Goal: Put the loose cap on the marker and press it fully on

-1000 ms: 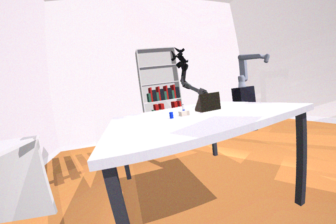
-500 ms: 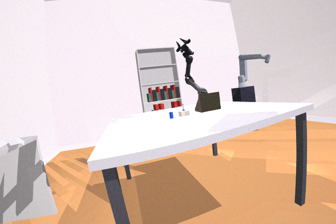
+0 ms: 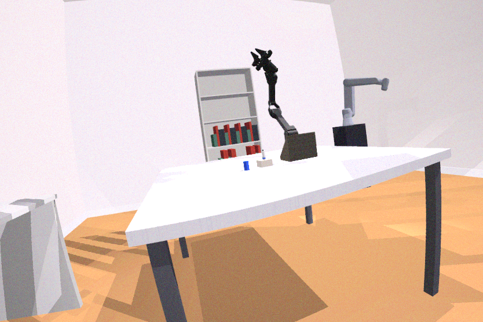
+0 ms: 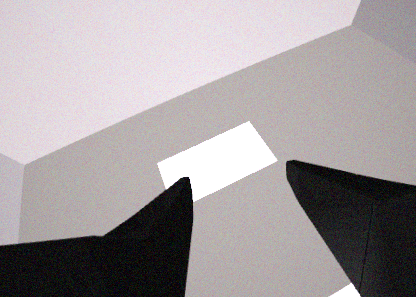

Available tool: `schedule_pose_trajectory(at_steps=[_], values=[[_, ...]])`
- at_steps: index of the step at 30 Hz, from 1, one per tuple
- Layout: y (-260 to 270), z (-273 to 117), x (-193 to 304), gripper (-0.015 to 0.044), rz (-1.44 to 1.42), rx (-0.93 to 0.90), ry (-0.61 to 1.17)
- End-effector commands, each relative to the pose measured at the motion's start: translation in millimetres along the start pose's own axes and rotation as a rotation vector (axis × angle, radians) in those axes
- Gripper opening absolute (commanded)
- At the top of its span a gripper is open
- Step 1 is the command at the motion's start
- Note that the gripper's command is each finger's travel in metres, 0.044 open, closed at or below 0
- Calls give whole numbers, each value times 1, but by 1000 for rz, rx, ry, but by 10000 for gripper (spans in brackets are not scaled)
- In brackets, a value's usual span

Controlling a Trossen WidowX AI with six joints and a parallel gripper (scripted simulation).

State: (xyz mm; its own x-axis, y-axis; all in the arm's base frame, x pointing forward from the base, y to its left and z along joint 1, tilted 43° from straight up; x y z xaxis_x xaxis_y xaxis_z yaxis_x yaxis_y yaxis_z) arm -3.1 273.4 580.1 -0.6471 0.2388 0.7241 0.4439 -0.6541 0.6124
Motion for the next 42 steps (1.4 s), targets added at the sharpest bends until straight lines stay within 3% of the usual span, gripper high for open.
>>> schedule_pose_trajectory(at_steps=[1, 11, 22, 32, 42], values=[[-31, 20, -15, 243, -147, 52, -53], [-111, 84, -106, 243, -694, 280, -302], [-154, 124, -232, 243, -1094, 579, -581], [-176, 122, -380, 243, -1346, 1124, -845], [-166, 76, -512, 243, -1373, 1842, -1005]])
Point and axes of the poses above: the point midway between the two fingers, 35 mm back from their tips, its own z axis out along the fingers, its own y axis across the jaws, x = y × z, the point moved 9 cm from there along -z, back along the fingers
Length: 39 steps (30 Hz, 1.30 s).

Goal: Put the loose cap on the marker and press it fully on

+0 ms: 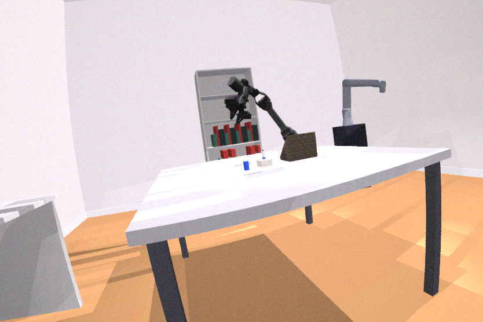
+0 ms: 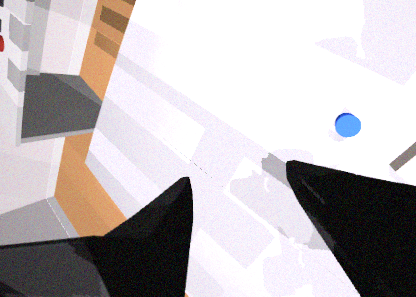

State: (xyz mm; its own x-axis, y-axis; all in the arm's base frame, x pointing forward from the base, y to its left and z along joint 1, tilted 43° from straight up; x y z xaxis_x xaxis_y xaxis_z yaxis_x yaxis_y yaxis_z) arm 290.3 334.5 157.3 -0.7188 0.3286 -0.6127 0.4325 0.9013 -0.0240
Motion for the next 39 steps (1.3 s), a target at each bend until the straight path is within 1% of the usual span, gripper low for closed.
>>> schedule_pose_trajectory(at_steps=[1, 5, 8, 13, 17, 39], values=[[-19, 45, 2, 243, -151, 203, 80], [-48, 92, 7, 243, -312, 434, 208], [-60, 106, 9, 243, -367, 513, 263], [-61, 109, 3, 243, -367, 513, 263], [-76, 136, 5, 243, -367, 513, 262], [-96, 167, 10, 243, -367, 514, 261]])
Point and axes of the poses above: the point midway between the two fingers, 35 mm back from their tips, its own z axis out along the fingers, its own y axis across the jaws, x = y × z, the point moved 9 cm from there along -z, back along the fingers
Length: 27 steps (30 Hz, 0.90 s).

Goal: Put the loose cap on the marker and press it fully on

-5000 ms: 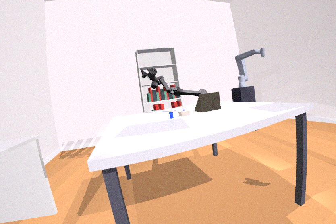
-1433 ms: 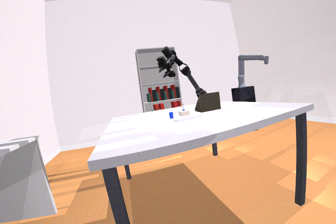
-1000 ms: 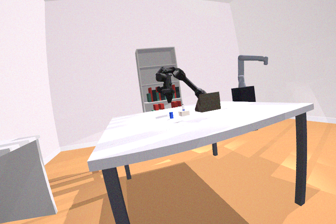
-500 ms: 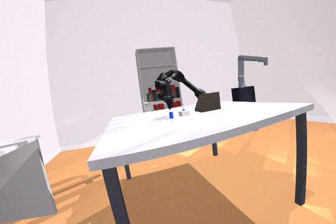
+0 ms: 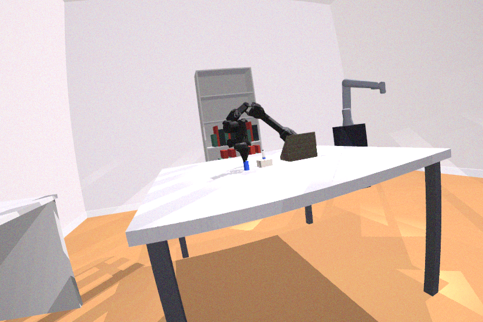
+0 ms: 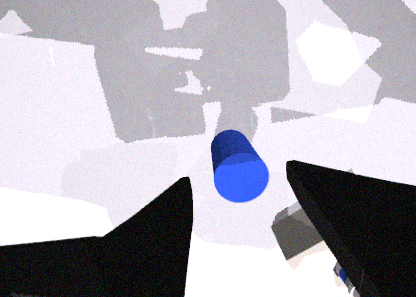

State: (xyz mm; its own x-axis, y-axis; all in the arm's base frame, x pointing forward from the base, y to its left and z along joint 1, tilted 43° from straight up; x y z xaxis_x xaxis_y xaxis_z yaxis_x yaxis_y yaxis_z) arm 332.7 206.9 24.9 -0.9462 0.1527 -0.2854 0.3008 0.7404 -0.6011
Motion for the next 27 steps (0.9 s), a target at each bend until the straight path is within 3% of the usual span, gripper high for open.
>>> schedule_pose_trajectory(at_steps=[1, 22, 27], values=[[0, 6, 1, 243, -8, 2, -6], [-1, 37, 1, 243, -8, 4, -6], [-1, 37, 1, 132, -8, 4, -6]])
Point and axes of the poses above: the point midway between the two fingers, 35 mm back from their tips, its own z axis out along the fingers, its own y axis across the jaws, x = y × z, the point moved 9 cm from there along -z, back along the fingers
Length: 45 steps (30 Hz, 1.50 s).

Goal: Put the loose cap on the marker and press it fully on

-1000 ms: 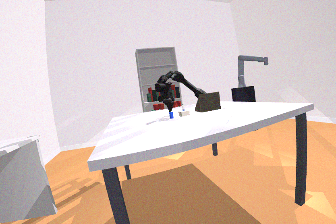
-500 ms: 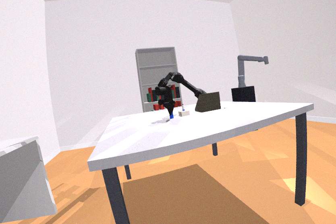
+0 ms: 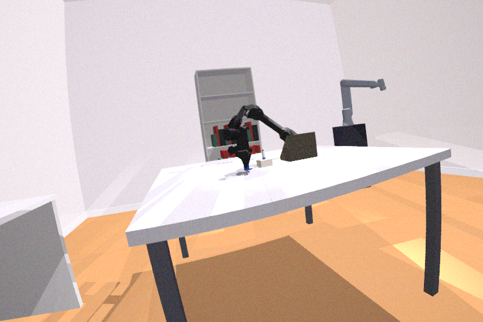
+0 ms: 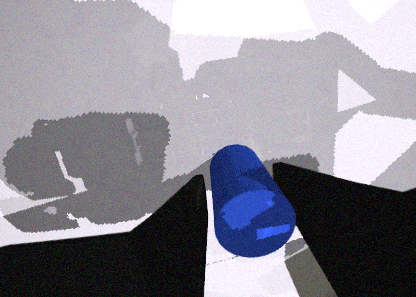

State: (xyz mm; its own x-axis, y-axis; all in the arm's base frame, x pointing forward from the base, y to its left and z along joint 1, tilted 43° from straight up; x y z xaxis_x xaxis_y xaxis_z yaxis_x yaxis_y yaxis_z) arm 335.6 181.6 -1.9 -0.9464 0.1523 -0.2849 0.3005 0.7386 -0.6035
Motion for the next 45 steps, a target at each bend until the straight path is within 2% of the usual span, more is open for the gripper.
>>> schedule_pose_trajectory(at_steps=[1, 8, 11, 34, 45], values=[[0, 0, 0, 125, -7, 1, -6], [0, 0, 0, 78, -7, 1, -6], [1, -4, 0, 0, -7, 1, -6], [0, -60, 2, 0, -8, -1, -5], [-17, -79, 27, 0, -10, -4, -3]])
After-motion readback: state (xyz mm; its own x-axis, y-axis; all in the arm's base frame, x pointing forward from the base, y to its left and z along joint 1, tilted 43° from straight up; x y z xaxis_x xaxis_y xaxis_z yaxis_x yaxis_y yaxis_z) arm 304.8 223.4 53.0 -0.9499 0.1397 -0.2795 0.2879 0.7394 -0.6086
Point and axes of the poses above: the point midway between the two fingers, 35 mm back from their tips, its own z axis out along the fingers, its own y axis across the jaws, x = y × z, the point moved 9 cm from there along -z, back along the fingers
